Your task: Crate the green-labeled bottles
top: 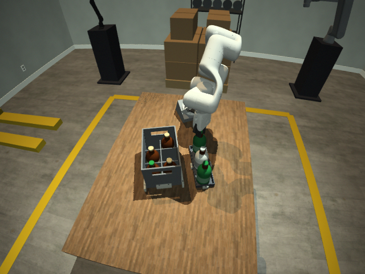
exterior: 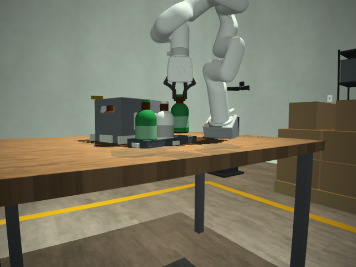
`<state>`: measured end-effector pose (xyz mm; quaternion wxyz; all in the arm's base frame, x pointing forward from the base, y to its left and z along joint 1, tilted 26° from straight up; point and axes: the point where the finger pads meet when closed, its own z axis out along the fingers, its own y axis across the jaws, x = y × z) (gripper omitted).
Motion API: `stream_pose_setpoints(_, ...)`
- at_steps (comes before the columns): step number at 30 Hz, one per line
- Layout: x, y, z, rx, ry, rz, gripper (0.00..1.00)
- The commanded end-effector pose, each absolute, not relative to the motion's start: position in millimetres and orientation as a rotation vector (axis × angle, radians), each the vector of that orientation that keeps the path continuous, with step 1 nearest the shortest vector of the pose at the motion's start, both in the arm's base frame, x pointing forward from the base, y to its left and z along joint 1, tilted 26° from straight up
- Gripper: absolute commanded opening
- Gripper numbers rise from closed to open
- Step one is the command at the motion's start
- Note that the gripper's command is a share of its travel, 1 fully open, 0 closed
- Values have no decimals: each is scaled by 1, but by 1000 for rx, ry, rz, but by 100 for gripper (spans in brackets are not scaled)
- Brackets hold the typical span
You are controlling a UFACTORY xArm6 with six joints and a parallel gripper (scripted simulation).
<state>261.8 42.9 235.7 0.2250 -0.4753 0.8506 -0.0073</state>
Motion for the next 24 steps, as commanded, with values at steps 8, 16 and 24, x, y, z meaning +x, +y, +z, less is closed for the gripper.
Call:
stream_pose_setpoints(8, 260, 42, 243, -1310, 2344, -22, 0)
stream_pose_setpoints(16, 260, 41, 243, -1310, 2344, -22, 0)
stream_pose_setpoints(24, 260, 41, 243, -1310, 2344, -22, 0)
